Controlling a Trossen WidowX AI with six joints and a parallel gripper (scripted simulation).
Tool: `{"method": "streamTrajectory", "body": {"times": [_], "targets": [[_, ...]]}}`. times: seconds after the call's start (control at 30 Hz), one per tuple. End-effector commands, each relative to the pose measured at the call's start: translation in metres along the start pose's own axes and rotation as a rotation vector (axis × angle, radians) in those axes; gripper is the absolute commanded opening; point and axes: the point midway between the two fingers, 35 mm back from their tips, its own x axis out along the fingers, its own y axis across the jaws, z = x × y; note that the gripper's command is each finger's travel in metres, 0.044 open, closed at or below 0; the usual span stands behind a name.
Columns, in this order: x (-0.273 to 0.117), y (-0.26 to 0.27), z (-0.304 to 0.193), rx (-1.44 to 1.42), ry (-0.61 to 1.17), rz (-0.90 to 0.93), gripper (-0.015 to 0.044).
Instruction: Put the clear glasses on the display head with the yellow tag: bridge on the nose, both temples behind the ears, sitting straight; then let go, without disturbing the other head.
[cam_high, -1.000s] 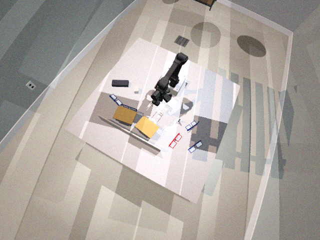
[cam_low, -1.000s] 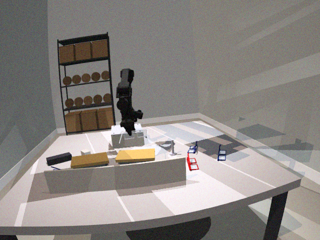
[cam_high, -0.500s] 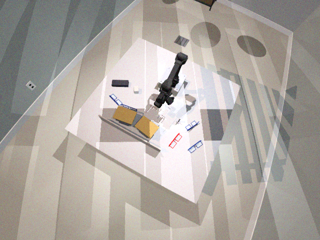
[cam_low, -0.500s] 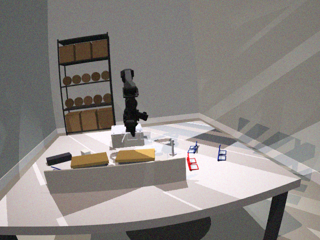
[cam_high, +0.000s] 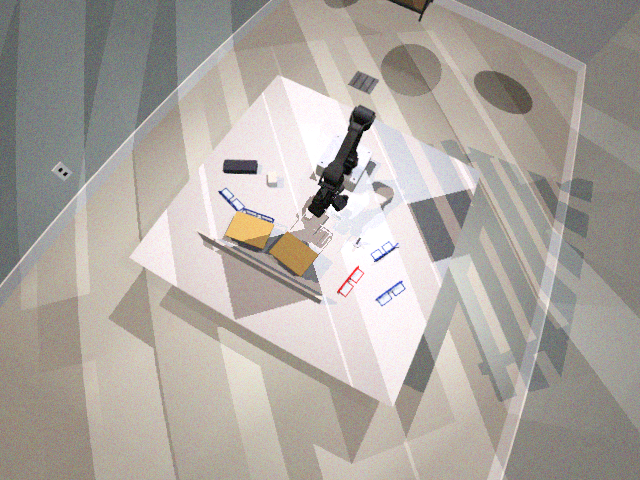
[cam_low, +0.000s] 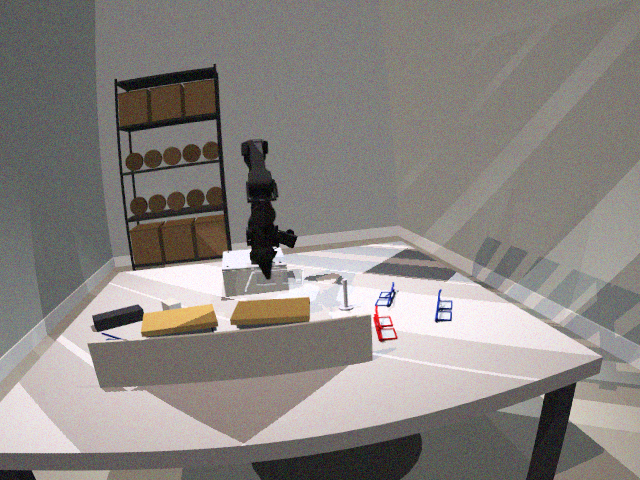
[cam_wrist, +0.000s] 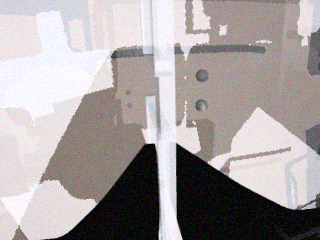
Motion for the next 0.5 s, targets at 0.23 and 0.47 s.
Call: {"method": "streamTrajectory", "body": {"times": [0.23, 0.47], "targets": [[0.011, -0.002, 0.001, -0.001, -0.012, -0.017, 0.0000], [0.018, -0.002, 0.002, -0.002, -0.002, -0.017, 0.0000]]}}
